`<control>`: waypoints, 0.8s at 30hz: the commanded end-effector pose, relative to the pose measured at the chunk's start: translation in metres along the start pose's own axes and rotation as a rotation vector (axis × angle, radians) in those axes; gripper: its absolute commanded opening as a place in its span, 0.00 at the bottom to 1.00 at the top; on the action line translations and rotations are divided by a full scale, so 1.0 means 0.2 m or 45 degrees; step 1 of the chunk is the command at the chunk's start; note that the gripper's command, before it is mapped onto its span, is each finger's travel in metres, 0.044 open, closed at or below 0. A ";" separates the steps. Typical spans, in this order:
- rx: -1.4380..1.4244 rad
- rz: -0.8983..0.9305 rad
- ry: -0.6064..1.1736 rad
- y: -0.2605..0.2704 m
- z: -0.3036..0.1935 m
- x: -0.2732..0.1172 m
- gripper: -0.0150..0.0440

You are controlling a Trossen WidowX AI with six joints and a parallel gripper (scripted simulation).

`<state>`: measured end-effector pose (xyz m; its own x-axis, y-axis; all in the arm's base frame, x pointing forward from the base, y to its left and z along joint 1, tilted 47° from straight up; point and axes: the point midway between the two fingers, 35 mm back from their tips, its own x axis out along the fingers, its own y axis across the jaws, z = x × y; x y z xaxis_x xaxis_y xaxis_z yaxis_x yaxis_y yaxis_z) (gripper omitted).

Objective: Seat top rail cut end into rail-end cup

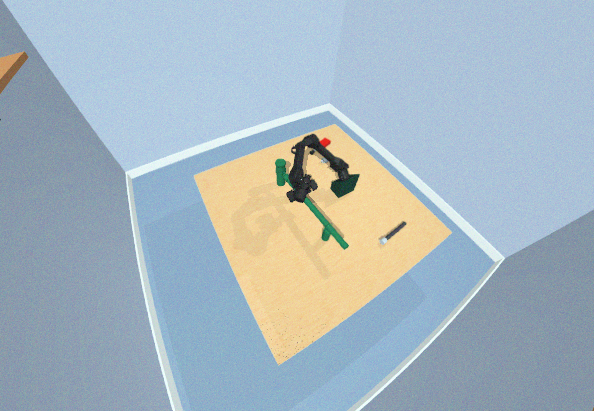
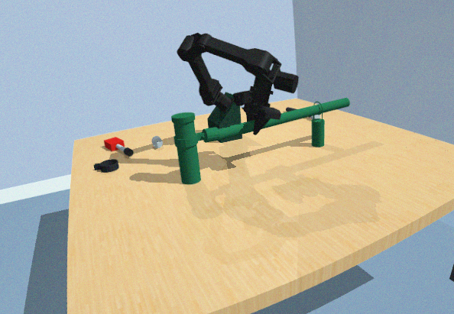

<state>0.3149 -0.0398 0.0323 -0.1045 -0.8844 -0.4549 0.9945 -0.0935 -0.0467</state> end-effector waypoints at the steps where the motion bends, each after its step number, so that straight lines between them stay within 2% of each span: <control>1: 0.005 0.016 -0.012 0.02 0.05 -0.02 0.25; 24: 0.005 0.016 -0.012 0.05 0.11 -0.05 0.25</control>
<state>0.3194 -0.0426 0.0455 -0.1212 -0.8862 -0.4471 0.9924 -0.0987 -0.0734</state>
